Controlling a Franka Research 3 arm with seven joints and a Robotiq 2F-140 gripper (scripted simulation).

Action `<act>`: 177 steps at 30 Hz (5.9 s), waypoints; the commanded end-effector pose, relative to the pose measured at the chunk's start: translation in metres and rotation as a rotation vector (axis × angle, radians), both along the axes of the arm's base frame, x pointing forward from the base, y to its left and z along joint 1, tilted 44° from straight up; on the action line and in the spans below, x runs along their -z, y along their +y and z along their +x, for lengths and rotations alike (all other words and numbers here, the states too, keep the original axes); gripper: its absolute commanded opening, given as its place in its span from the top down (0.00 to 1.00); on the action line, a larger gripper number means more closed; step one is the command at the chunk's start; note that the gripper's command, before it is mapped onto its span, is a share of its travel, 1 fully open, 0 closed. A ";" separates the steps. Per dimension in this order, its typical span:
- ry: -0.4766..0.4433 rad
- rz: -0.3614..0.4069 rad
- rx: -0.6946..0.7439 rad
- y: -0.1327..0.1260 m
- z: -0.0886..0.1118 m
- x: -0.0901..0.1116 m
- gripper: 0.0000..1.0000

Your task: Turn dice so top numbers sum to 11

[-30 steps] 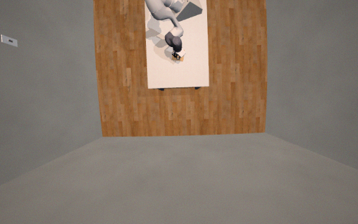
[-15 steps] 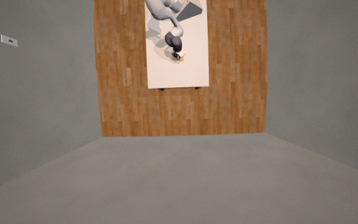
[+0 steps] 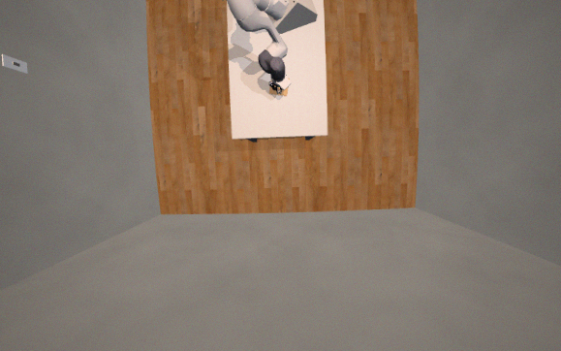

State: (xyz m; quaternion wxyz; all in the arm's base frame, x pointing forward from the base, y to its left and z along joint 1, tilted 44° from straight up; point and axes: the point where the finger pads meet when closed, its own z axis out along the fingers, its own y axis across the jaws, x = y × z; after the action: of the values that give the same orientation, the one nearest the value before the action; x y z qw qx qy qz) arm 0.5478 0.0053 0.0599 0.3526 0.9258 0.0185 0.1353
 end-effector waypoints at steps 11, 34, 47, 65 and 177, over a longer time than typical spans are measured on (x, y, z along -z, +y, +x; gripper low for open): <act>0.001 0.000 -0.003 0.000 0.000 0.000 0.91; 0.001 0.000 -0.003 -0.002 0.001 0.002 0.91; 0.001 0.000 -0.003 -0.002 0.001 0.002 0.91; 0.001 0.000 -0.003 -0.002 0.001 0.002 0.91; 0.001 0.000 -0.003 0.101 -0.041 -0.112 0.00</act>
State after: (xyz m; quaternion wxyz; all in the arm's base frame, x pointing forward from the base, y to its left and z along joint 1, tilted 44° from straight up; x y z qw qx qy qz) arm 0.5123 0.1093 0.1688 0.3476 0.9264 0.0265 0.1423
